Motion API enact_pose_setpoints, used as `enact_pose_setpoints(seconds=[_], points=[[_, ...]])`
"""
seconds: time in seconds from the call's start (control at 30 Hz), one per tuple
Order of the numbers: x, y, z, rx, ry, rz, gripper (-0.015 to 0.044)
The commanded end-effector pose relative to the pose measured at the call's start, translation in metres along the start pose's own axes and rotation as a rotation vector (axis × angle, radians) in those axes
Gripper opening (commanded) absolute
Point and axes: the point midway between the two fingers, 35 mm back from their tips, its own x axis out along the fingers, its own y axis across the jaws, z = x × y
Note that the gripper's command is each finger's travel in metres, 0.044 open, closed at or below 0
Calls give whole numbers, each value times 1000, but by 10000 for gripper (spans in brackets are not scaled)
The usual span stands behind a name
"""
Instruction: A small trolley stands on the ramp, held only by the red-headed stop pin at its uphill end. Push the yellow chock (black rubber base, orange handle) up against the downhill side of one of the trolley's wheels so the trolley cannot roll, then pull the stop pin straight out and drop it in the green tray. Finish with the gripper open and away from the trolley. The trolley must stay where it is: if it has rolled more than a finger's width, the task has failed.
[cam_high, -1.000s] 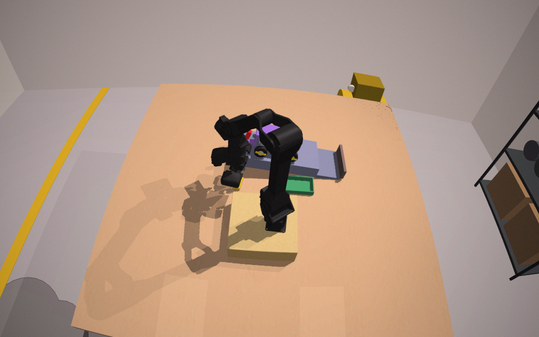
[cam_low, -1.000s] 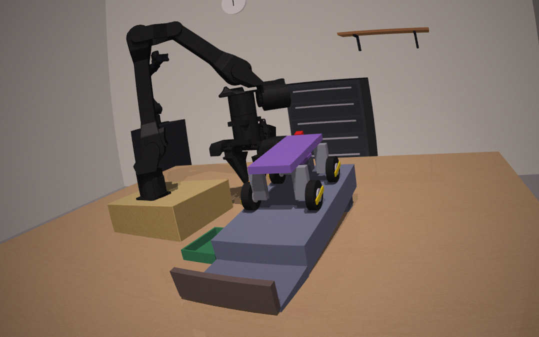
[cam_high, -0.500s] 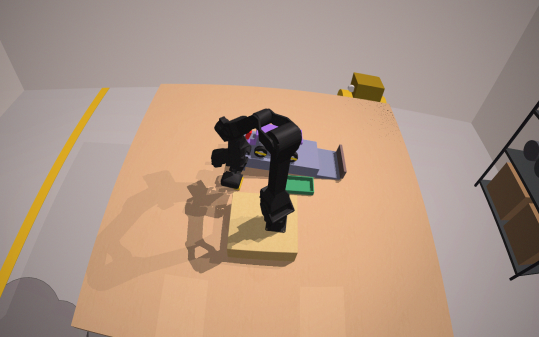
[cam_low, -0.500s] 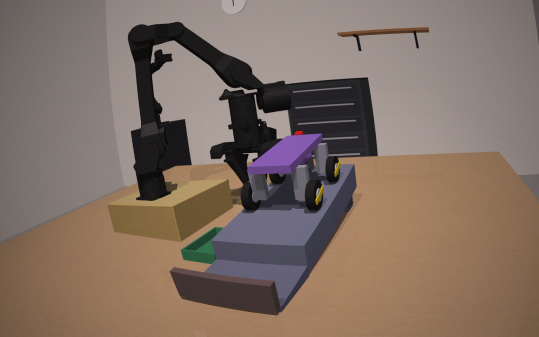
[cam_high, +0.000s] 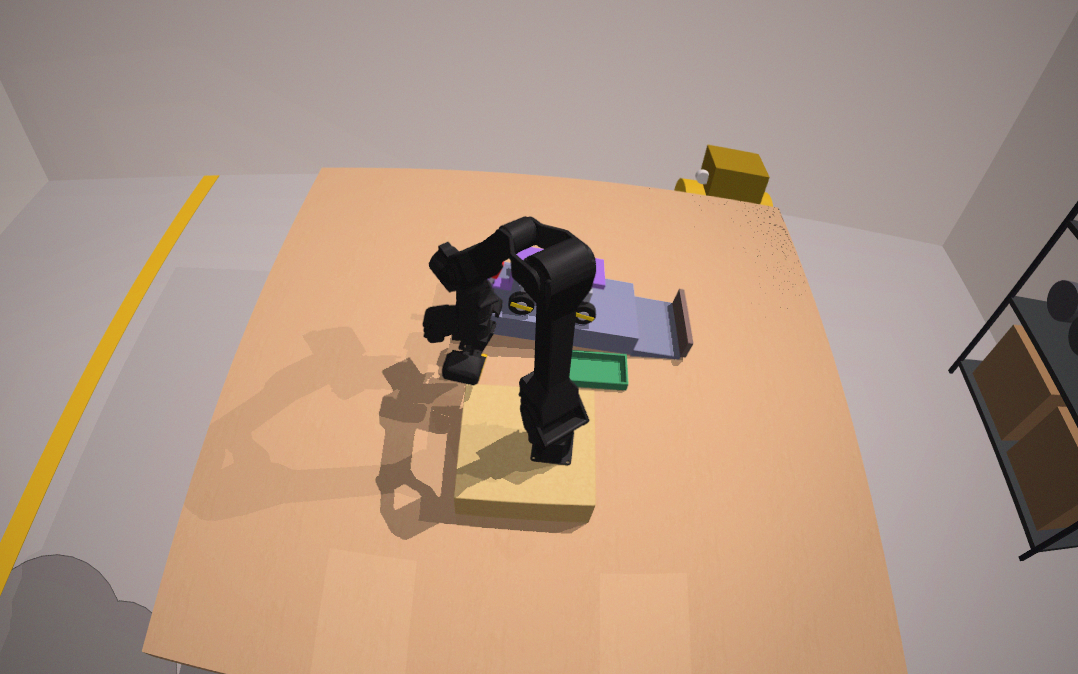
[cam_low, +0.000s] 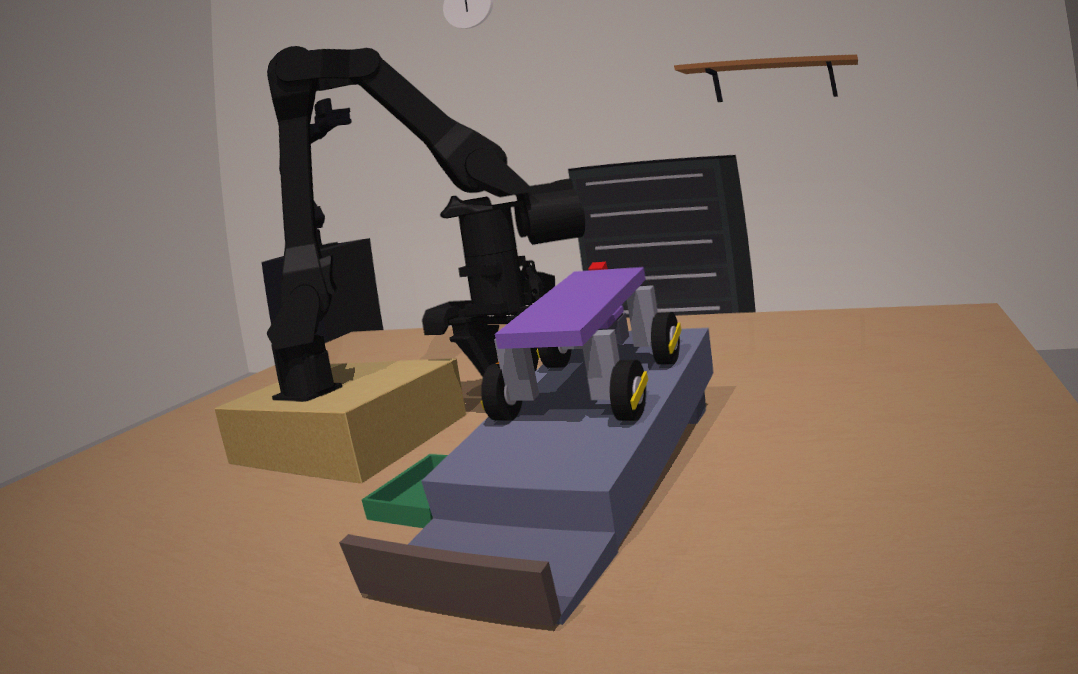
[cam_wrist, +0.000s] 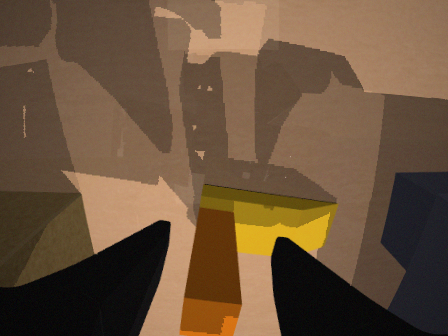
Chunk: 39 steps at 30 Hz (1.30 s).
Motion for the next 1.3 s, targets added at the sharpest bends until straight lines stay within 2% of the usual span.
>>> enact_pose_setpoints(seconds=[0.0, 0.1, 0.23, 0.6, 1.27], points=[[4, 3, -2, 6, 5, 11, 190], [4, 3, -2, 6, 5, 11, 190], [2, 1, -1, 0, 2, 2, 85], [0, 1, -1, 0, 3, 3, 0], [-69, 3, -5, 6, 5, 10, 0]])
